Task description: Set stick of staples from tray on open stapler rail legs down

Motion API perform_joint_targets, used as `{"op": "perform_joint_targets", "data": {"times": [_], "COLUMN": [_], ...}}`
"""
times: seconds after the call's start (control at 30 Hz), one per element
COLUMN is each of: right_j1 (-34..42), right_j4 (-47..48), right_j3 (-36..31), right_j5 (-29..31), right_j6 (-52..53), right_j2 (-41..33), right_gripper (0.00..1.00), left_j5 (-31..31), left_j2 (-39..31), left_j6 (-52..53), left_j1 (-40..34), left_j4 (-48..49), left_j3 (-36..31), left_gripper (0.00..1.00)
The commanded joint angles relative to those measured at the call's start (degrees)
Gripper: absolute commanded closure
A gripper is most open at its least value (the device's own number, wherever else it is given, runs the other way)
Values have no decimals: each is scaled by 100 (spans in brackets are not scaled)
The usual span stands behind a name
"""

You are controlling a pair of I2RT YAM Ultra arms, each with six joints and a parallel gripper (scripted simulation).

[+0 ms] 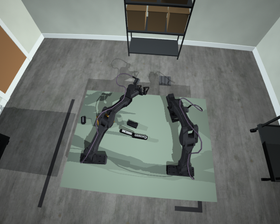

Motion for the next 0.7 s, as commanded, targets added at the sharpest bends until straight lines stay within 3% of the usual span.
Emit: {"op": "perform_joint_targets", "data": {"times": [0.0,0.67], "right_j1": [1,64], "right_j4": [-31,325], "right_j3": [67,-46], "right_j5": [88,-79], "right_j6": [-5,-312], "right_j2": [-99,-84], "right_gripper": [0,0], "left_j5": [4,-51], "left_j2": [-227,-163], "left_j6": [29,41], "left_j1": [0,3], "left_j4": [133,155], "left_j3": [136,-41], "left_gripper": [0,0]}}
